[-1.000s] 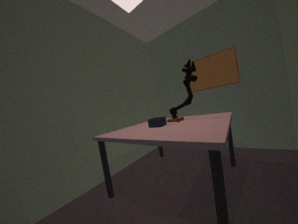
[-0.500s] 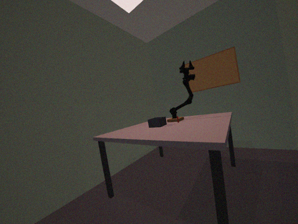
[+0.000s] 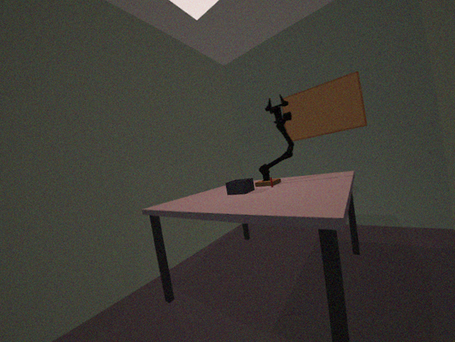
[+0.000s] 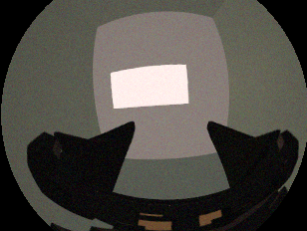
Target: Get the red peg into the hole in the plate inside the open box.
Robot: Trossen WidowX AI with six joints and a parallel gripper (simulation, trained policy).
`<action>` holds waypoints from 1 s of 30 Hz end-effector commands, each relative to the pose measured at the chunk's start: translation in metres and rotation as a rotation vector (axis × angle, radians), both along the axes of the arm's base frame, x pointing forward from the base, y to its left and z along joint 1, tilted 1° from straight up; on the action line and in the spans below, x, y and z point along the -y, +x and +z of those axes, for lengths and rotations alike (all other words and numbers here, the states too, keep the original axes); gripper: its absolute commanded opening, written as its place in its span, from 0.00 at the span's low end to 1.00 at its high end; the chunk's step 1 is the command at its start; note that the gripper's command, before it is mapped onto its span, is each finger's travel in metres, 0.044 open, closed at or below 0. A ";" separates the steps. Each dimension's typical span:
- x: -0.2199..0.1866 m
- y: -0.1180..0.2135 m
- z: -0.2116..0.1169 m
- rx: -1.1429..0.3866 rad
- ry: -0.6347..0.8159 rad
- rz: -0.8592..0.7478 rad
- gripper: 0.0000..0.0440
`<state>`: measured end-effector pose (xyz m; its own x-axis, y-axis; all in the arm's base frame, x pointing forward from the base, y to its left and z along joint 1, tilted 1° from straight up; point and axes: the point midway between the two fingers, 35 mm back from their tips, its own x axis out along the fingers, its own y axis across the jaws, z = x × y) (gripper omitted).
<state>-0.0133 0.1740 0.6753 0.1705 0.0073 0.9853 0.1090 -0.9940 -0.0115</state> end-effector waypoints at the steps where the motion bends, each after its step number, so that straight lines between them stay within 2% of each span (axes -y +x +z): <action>1: 0.030 -0.001 0.001 0.002 0.094 0.086 1.00; 15: 0.126 0.007 -0.012 0.010 0.436 0.428 1.00; 30: 0.215 0.043 -0.051 0.024 0.826 0.766 1.00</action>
<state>0.0199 -0.0231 0.6337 0.3522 -0.5129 0.7829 0.6805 -0.4340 -0.5904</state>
